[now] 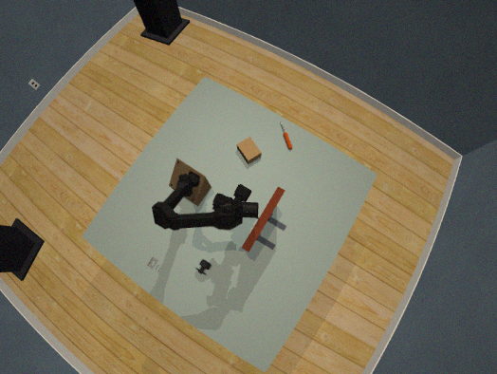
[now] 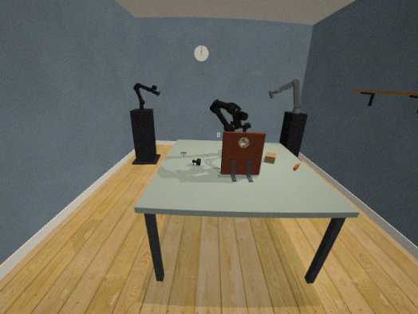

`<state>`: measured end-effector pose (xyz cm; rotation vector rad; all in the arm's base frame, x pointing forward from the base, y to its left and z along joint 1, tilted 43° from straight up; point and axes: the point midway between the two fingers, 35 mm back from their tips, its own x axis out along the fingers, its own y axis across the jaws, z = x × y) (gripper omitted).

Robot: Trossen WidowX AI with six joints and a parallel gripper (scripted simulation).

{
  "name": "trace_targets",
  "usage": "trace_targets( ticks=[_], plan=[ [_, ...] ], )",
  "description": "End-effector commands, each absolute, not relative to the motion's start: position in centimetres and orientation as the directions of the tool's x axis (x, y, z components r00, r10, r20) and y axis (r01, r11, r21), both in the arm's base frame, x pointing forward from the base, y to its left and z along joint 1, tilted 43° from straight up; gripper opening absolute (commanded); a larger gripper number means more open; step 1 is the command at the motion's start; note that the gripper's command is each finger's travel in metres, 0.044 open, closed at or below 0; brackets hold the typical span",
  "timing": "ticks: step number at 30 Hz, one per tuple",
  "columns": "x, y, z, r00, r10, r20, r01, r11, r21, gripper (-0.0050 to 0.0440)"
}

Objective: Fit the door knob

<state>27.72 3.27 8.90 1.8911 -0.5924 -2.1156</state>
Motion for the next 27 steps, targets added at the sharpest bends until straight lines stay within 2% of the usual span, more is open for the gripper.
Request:
trace_targets(
  ticks=[1,27],
  plan=[
    [27.57,3.78,9.24,-0.120,-0.433,-0.893,-0.086,-0.892,0.444,0.0000],
    [27.58,3.42,8.89,-0.129,-0.432,-0.893,-0.086,-0.892,0.444,0.0000]
  ],
)
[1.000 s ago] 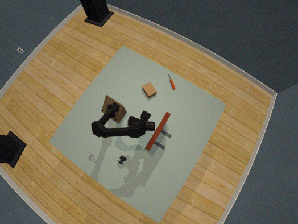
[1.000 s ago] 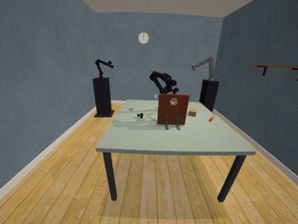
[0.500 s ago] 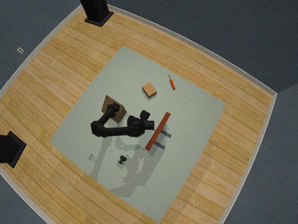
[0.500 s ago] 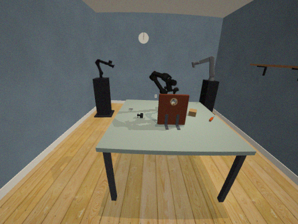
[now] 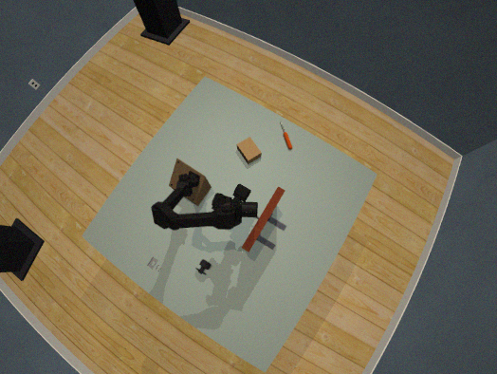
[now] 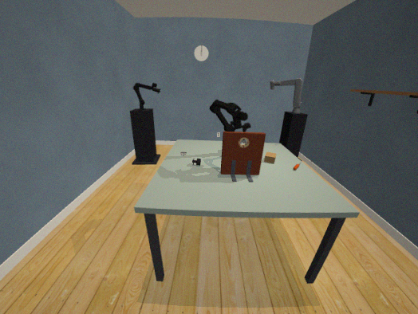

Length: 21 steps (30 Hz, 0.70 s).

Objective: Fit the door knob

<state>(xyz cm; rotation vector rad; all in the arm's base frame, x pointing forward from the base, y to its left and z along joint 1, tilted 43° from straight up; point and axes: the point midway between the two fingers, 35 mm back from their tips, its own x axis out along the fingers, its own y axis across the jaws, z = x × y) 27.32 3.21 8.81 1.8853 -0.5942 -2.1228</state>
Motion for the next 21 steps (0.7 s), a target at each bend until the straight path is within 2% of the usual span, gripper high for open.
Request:
trace_targets(
  ticks=[1,21],
  plan=[
    [27.61,3.47,8.92,-0.127,-0.432,-0.893,-0.086,-0.892,0.444,0.0000],
    [27.53,3.54,9.13,-0.121,-0.436,-0.892,-0.085,-0.890,0.447,0.0000]
  ],
)
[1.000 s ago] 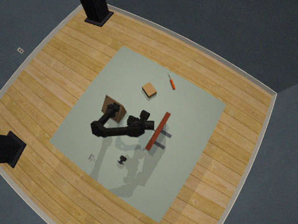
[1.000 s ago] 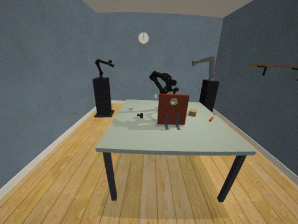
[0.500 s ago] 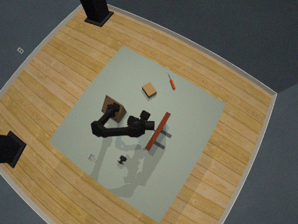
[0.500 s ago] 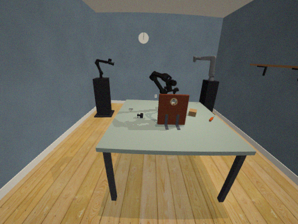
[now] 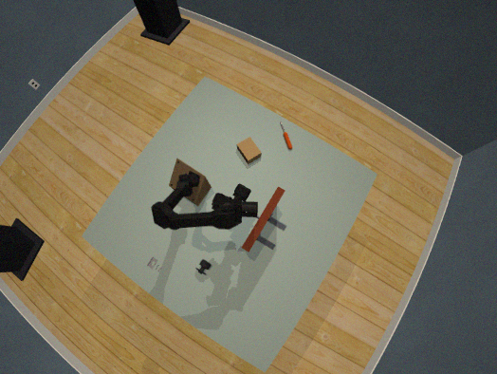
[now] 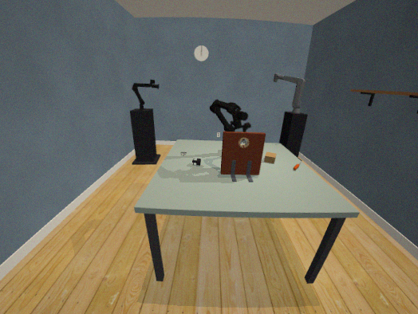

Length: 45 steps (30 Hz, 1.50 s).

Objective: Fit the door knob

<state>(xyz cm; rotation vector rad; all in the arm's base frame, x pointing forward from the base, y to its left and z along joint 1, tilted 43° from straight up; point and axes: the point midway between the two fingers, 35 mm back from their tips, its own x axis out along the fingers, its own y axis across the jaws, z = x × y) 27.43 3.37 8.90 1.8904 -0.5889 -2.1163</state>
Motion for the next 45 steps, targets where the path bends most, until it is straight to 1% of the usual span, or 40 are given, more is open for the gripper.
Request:
trace_targets(
  ticks=[1,23,45],
  plan=[
    [27.53,3.54,9.13,-0.121,-0.436,-0.892,-0.085,-0.890,0.447,0.0000],
    [27.78,3.23,8.91,-0.134,-0.437,-0.889,-0.089,-0.888,0.450,0.0000],
    [27.90,3.58,9.19,-0.115,-0.434,-0.893,-0.085,-0.892,0.445,0.0000]
  ],
)
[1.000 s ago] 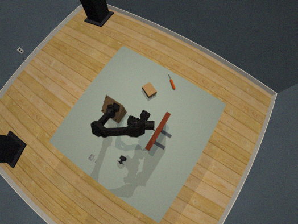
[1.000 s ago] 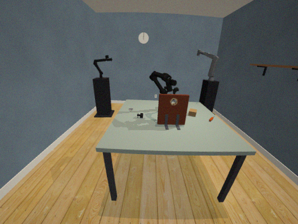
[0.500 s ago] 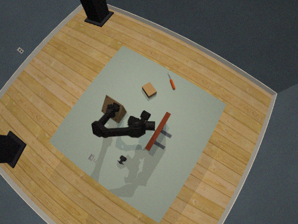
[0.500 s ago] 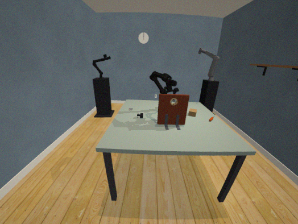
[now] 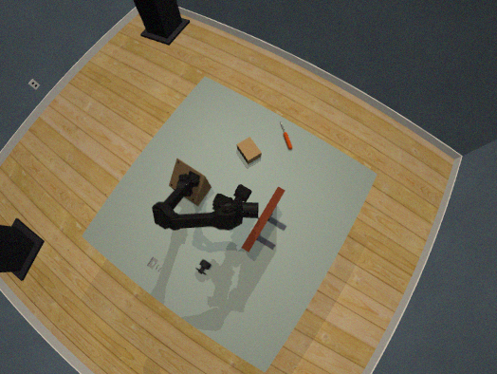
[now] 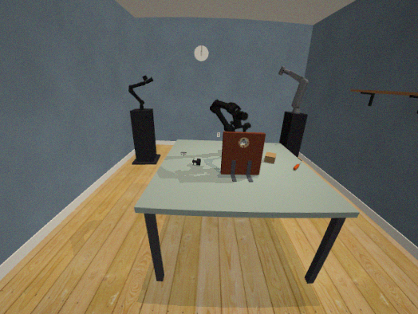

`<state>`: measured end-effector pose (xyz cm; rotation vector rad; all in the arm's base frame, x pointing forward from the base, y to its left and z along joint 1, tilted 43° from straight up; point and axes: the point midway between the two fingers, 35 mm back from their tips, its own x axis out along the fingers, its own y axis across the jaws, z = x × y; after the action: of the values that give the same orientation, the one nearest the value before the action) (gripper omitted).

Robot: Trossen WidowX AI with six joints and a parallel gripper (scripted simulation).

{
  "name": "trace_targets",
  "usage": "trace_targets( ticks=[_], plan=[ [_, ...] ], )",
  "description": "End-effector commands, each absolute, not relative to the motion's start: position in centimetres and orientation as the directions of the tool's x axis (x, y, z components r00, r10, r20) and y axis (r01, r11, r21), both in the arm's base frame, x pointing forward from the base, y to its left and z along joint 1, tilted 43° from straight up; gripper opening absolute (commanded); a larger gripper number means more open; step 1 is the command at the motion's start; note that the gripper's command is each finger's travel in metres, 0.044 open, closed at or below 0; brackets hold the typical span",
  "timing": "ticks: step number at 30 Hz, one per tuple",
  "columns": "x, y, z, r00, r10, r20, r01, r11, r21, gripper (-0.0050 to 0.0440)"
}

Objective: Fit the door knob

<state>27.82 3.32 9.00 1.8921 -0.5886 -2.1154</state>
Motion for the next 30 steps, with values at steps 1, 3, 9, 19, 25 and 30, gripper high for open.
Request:
trace_targets(
  ticks=[1,3,9,19,25,30],
  plan=[
    [27.90,3.58,9.19,-0.115,-0.434,-0.893,-0.085,-0.892,0.445,0.0000],
    [27.88,3.57,9.17,-0.115,-0.435,-0.893,-0.085,-0.892,0.445,0.0000],
    [27.74,3.44,8.98,-0.122,-0.437,-0.891,-0.086,-0.890,0.448,0.0000],
    [27.69,3.36,8.90,-0.129,-0.438,-0.890,-0.086,-0.889,0.450,0.0000],
    [27.74,3.29,8.87,-0.134,-0.438,-0.889,-0.087,-0.888,0.451,0.0000],
    [27.81,3.28,8.94,-0.134,-0.436,-0.890,-0.088,-0.889,0.449,0.0000]
  ],
)
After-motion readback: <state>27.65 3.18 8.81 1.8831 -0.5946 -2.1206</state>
